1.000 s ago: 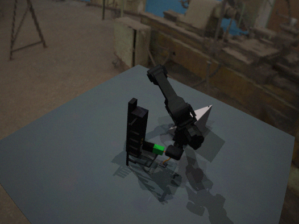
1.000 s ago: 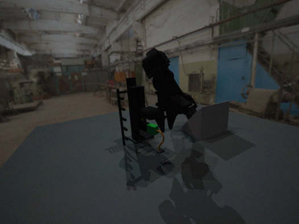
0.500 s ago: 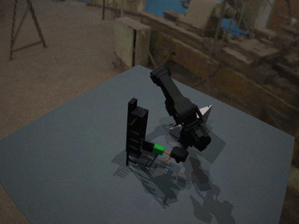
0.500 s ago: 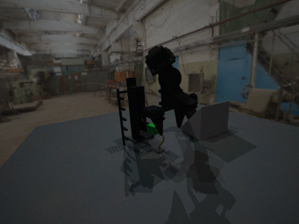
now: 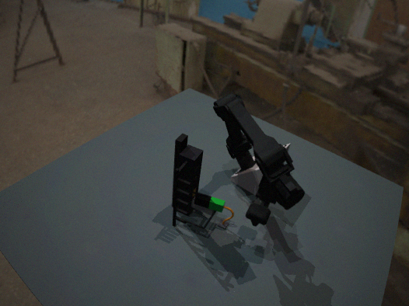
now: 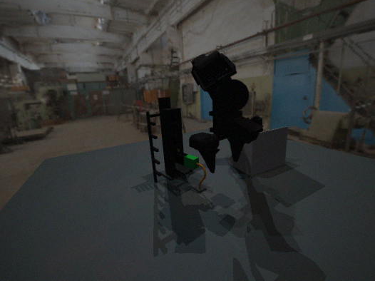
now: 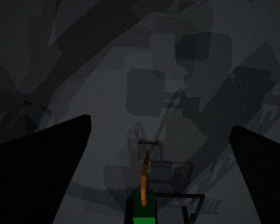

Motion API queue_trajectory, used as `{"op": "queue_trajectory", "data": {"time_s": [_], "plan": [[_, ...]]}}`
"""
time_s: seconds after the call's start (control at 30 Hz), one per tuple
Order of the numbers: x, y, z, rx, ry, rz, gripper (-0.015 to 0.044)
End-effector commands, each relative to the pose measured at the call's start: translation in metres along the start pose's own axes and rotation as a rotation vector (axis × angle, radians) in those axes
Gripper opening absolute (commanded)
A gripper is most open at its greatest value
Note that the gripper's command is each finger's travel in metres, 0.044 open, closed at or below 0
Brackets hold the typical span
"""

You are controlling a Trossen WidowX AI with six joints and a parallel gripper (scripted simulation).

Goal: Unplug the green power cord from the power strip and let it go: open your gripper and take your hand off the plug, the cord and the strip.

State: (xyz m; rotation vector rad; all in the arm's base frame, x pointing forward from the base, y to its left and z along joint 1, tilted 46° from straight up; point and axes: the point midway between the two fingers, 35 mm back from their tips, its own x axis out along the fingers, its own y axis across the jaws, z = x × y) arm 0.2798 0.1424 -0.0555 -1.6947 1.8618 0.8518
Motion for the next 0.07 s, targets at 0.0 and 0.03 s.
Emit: {"op": "queue_trajectory", "data": {"time_s": [0.0,0.03], "plan": [[0.0001,0.0008,0.0009,0.004,-0.001,0.005,0.0440],[0.0001,0.0008,0.0009,0.004,-0.001,0.005,0.0440]]}}
